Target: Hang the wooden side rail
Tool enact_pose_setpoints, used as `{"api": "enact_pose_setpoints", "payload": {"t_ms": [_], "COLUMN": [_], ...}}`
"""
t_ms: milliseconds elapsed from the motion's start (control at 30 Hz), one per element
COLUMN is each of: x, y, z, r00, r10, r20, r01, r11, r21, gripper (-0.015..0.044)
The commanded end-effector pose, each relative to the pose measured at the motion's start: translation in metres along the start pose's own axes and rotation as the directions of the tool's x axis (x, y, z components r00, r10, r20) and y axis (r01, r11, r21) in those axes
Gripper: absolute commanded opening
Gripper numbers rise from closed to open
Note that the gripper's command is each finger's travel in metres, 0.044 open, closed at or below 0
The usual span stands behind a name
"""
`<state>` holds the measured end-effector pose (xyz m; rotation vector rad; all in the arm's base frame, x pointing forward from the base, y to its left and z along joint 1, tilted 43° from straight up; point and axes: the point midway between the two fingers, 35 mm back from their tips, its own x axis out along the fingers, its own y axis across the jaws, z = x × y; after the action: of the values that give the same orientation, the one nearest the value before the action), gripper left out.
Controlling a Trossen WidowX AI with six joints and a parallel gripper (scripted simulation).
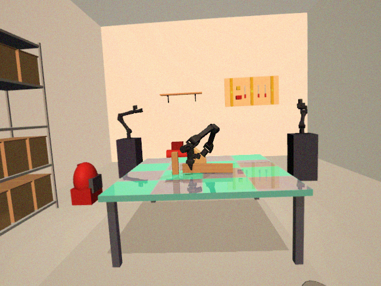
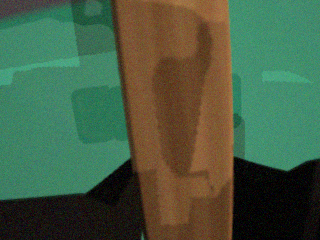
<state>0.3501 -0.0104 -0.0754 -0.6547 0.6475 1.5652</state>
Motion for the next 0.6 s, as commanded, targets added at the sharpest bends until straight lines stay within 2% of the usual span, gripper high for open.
{"api": "enact_pose_setpoints", "payload": {"t_ms": [0, 567], "x": [-0.0089, -0.0117], "y": [-0.0042, -0.0042], "z": [-0.0013, -0.0013], "r00": [1.0, 1.0], "r10": [-0.019, -0.019], "r20": [-0.012, -0.012], "r01": [0.019, 0.019], "r11": [1.0, 1.0], "r21": [-0.014, -0.014], "gripper": [0.0, 0.0]}}
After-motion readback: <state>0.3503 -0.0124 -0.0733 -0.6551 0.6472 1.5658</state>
